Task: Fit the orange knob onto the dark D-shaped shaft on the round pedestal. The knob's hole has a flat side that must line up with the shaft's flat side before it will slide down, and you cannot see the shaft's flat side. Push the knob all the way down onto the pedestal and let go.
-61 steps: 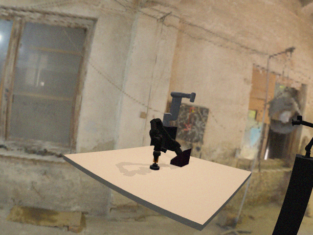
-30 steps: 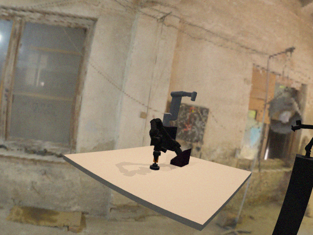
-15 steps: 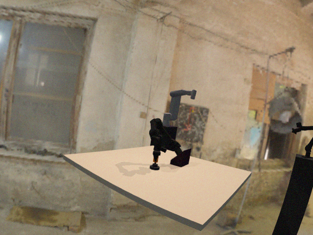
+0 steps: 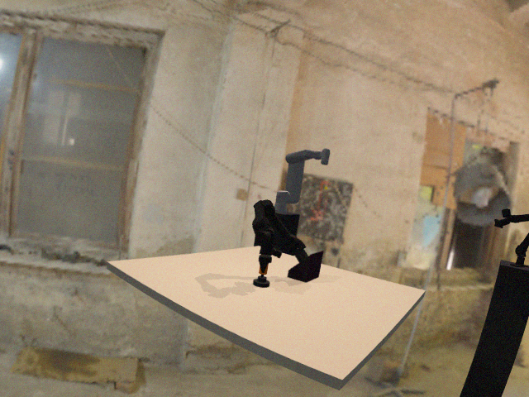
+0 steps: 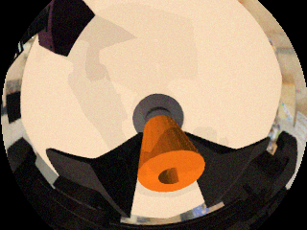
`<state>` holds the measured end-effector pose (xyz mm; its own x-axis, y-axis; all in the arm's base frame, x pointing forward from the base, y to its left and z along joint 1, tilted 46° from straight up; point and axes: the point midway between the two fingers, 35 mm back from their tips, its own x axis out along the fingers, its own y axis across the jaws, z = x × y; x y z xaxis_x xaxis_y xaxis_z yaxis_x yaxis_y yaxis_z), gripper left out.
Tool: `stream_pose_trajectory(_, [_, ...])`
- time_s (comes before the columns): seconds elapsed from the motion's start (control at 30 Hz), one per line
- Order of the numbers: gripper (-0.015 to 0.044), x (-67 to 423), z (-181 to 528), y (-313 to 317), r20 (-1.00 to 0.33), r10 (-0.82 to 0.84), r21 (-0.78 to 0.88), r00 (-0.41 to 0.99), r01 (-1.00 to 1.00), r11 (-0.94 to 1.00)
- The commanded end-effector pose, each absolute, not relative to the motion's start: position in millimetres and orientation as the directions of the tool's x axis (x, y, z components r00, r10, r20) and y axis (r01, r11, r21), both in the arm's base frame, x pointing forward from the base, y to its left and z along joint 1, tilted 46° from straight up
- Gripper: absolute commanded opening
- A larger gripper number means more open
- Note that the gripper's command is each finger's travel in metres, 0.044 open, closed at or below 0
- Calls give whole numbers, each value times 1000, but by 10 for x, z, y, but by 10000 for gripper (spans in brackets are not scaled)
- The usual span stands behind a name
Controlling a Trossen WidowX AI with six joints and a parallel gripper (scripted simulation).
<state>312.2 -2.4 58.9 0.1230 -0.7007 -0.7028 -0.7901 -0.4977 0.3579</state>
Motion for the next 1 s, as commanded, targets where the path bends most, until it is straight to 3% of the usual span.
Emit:
stream_pose_trajectory(0.0, [0, 3144, 619, -13, -703, -699, 352, 130, -791, -501])
stream_pose_trajectory(0.63, [0, 3125, 606, -2, -703, -699, 352, 130, -791, -501])
stream_pose_trajectory(0.97, [0, 3093, 580, 9, -703, -699, 473, 130, -649, -596])
